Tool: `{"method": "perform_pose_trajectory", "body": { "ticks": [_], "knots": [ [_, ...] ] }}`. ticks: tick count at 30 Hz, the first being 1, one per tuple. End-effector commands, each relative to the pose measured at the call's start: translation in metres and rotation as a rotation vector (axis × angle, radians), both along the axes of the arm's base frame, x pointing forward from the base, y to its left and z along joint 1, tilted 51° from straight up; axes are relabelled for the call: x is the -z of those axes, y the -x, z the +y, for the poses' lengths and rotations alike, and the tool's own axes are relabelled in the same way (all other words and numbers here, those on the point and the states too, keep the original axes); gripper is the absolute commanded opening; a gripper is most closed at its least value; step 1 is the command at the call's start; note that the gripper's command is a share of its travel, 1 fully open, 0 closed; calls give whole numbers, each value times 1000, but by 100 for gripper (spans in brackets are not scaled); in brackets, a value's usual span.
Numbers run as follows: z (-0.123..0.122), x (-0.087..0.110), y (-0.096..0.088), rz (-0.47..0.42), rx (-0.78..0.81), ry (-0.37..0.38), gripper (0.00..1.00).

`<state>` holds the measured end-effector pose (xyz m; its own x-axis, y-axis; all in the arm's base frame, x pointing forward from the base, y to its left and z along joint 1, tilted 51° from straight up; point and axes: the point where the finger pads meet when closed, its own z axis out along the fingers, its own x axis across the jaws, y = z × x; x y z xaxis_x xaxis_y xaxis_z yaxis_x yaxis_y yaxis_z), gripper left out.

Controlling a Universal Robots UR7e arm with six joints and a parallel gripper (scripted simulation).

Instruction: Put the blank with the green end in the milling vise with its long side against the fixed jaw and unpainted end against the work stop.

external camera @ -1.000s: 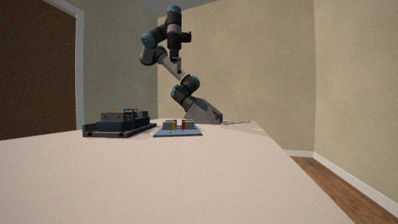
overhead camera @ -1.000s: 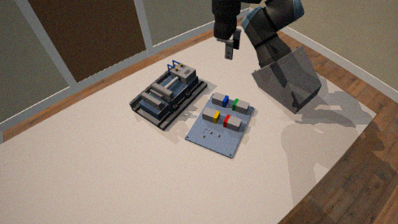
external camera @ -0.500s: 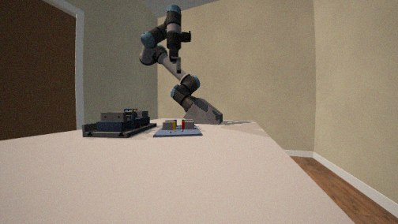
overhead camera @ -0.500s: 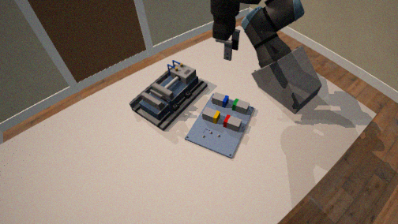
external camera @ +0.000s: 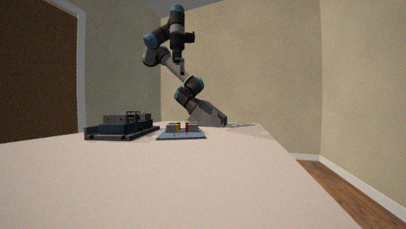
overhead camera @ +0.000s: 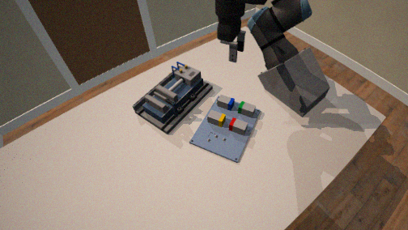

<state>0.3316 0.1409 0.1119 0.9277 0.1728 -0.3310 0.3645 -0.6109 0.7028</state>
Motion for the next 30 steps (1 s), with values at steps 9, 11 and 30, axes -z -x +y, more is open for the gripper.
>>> {"method": "perform_pose_trajectory", "body": {
  "ticks": [9,11,30],
  "knots": [
    [0,0,-1,-1,0,0,100],
    [0,0,-1,-1,0,0,100],
    [0,0,-3,-1,0,0,100]
  ]
}}
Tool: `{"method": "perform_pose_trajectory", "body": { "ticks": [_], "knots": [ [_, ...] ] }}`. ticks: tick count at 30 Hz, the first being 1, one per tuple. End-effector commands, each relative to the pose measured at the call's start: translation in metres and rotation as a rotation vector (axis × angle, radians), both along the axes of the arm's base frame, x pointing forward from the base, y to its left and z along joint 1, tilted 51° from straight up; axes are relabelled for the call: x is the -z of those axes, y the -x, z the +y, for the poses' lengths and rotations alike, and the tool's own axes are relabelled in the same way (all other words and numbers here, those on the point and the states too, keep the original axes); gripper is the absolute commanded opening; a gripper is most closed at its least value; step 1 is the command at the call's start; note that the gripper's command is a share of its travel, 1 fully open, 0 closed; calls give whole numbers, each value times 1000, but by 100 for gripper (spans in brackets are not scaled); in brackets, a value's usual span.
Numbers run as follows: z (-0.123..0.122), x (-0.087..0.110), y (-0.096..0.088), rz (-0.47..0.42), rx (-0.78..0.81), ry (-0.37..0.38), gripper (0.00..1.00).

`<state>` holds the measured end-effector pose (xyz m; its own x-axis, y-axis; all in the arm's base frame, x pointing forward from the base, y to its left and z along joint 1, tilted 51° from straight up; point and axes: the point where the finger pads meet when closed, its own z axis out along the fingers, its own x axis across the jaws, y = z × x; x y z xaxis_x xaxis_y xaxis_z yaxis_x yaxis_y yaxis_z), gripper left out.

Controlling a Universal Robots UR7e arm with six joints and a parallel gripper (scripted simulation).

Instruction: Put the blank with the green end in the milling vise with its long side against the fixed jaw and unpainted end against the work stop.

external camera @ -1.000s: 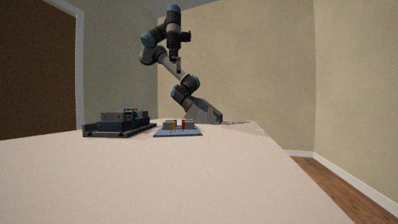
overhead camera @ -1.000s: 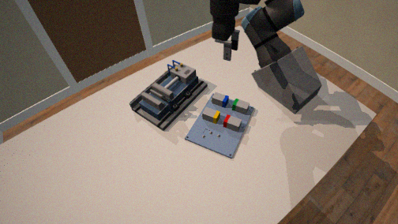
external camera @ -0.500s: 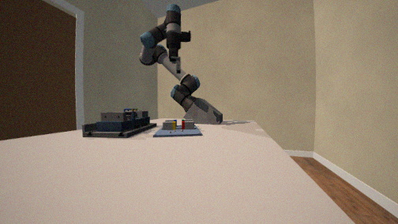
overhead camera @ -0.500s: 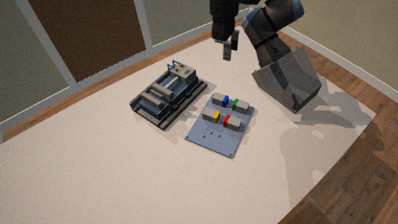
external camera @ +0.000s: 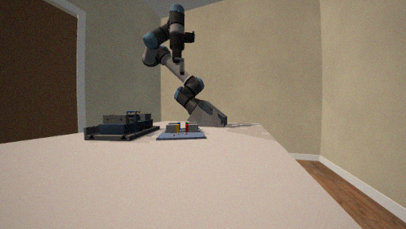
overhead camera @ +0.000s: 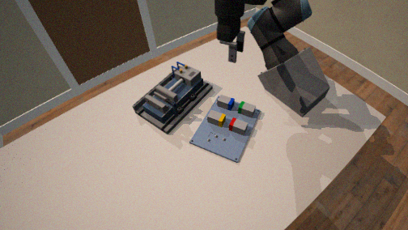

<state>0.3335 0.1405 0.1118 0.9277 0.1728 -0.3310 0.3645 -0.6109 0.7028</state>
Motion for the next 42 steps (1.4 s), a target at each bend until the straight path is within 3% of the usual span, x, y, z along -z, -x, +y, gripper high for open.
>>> {"method": "perform_pose_trajectory", "body": {
  "ticks": [1,12,17,42],
  "knots": [
    [0,0,-1,-1,0,0,100],
    [0,0,-1,-1,0,0,100],
    [-6,-1,-51,-1,0,0,100],
    [-5,-1,-43,-1,0,0,100]
  ]
}}
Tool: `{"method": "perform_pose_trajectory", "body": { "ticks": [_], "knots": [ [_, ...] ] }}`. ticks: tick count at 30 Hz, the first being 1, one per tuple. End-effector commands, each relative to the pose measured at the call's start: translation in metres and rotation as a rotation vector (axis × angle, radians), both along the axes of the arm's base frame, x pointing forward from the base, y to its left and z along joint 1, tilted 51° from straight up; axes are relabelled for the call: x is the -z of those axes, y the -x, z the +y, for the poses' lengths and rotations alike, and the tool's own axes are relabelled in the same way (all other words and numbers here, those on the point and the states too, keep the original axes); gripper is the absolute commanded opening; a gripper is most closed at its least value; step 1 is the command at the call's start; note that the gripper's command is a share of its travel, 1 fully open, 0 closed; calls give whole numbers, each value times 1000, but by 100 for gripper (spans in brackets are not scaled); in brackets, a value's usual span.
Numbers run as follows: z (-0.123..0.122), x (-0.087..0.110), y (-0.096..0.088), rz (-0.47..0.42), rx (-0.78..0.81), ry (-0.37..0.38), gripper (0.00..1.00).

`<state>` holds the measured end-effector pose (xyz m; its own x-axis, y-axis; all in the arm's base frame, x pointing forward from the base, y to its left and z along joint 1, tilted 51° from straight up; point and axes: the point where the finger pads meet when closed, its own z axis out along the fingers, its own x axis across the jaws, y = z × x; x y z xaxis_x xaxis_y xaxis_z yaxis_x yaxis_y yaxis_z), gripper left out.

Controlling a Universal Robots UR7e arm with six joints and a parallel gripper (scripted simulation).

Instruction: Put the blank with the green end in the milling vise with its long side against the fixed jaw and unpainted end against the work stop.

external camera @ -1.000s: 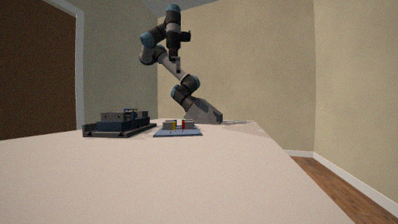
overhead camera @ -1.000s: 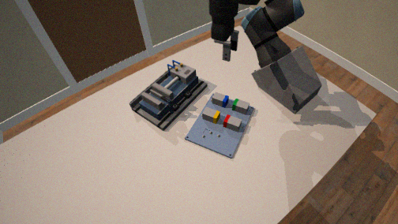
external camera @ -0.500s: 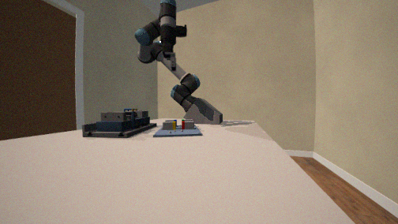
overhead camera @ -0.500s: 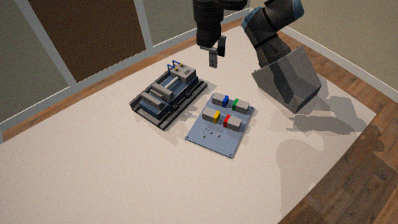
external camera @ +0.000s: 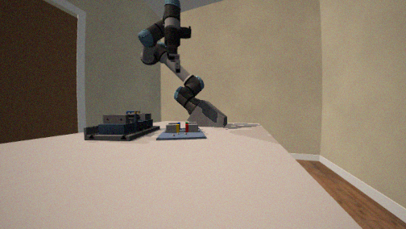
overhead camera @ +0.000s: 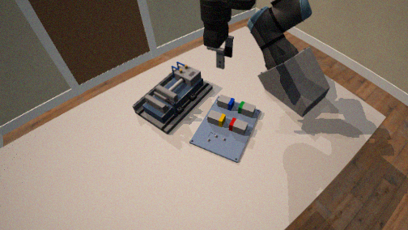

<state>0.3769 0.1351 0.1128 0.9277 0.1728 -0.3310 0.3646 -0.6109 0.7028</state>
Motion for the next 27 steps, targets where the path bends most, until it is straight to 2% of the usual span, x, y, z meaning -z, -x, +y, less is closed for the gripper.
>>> {"method": "perform_pose_trajectory", "body": {
  "ticks": [1,27],
  "knots": [
    [0,0,0,-1,0,0,100],
    [1,0,7,-1,0,0,100]
  ]
}}
